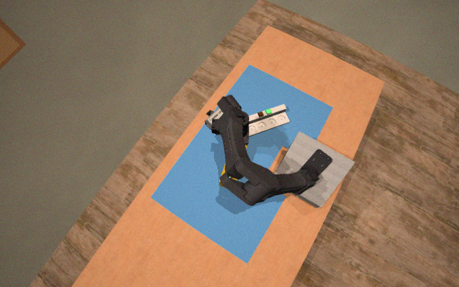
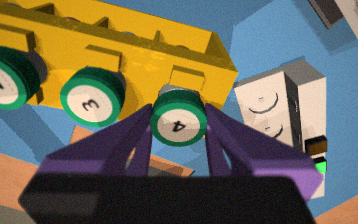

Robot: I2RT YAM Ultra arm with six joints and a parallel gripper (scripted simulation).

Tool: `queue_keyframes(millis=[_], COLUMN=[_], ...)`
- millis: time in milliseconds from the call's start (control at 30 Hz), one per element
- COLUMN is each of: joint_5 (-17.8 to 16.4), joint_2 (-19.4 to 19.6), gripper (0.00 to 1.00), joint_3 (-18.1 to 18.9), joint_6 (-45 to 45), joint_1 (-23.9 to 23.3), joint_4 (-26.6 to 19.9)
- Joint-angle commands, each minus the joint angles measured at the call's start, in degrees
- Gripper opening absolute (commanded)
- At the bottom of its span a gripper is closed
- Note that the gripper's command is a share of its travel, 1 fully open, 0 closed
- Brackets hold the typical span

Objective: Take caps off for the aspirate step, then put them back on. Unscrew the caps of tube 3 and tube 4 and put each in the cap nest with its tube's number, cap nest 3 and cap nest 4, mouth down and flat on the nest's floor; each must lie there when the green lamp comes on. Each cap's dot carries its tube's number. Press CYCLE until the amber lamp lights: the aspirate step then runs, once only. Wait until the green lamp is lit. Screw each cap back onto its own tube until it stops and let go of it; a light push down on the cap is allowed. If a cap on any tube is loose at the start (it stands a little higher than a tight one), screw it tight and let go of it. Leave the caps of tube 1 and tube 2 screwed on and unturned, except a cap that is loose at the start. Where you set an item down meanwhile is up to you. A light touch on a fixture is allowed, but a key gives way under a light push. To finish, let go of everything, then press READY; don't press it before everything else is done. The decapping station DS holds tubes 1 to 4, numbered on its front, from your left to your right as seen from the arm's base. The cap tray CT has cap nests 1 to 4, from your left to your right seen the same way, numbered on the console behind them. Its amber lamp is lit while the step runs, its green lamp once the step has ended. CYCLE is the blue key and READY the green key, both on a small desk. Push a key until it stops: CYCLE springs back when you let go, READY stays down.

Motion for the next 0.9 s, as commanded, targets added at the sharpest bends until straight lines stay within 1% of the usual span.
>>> queue_keyframes(millis=[0,433,500,867], joint_5=[0.02,0.01,0.01,0.00], joint_2=[-0.30,-0.29,-0.29,-0.28], gripper=[0.00,0.00,0.00,0.00], joint_3=[0.11,0.06,0.06,0.01], joint_6=[11.62,48.91,48.91,80.48], joint_1=[-0.78,-0.75,-0.75,-0.71], joint_4=[0.03,0.12,0.12,0.21])
